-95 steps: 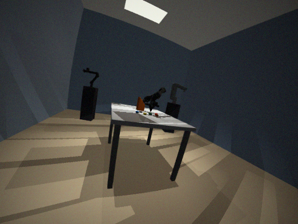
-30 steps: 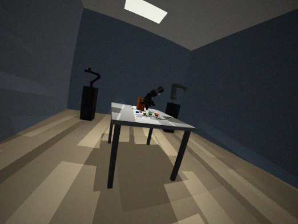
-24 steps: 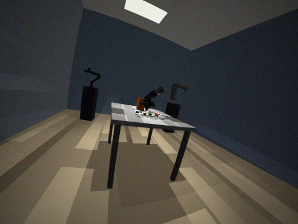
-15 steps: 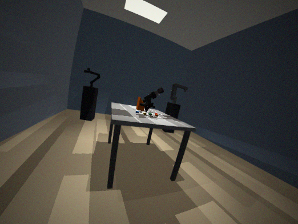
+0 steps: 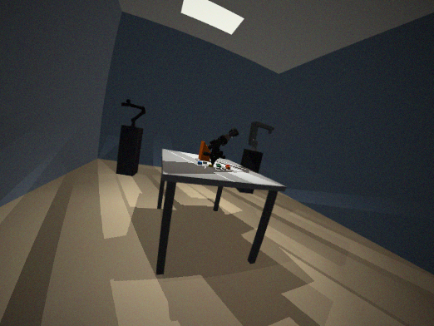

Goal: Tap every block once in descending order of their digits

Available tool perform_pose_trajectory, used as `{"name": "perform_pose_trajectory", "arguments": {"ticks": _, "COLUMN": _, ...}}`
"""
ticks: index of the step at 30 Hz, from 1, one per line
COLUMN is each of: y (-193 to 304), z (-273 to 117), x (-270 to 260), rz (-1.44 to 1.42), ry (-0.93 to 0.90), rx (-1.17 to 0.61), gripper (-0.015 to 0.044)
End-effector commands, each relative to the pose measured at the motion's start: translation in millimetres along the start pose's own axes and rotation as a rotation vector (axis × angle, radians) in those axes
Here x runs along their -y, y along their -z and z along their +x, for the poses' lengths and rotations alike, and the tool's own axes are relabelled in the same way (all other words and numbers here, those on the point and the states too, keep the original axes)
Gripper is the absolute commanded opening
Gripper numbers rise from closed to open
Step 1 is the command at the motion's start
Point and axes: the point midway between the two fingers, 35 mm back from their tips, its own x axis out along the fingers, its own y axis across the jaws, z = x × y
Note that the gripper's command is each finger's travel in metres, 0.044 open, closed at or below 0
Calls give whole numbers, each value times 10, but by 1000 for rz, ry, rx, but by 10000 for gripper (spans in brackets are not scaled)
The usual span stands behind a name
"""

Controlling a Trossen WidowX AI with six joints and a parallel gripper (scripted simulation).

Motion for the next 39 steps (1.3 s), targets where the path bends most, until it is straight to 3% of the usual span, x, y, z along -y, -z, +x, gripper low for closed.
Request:
{"name": "perform_pose_trajectory", "arguments": {"ticks": 1, "y": 5, "z": -134, "x": -2, "rz": 2, "ry": -2, "rx": -3, "gripper": 20}}
{"name": "perform_pose_trajectory", "arguments": {"ticks": 7, "y": 11, "z": -303, "x": -5, "rz": 5, "ry": -4, "rx": -5, "gripper": 20}}
{"name": "perform_pose_trajectory", "arguments": {"ticks": 11, "y": -2, "z": -943, "x": 8, "rz": 5, "ry": 0, "rx": -5, "gripper": 20}}
{"name": "perform_pose_trajectory", "arguments": {"ticks": 13, "y": 11, "z": -1081, "x": 2, "rz": 5, "ry": -2, "rx": -6, "gripper": 20}}
{"name": "perform_pose_trajectory", "arguments": {"ticks": 19, "y": -2, "z": -1085, "x": -109, "rz": 6, "ry": 1, "rx": -6, "gripper": 20}}
{"name": "perform_pose_trajectory", "arguments": {"ticks": 29, "y": 181, "z": -1088, "x": -1659, "rz": 7, "ry": -7, "rx": -6, "gripper": 20}}
{"name": "perform_pose_trajectory", "arguments": {"ticks": 39, "y": 189, "z": -983, "x": -1707, "rz": 7, "ry": -7, "rx": -7, "gripper": 20}}
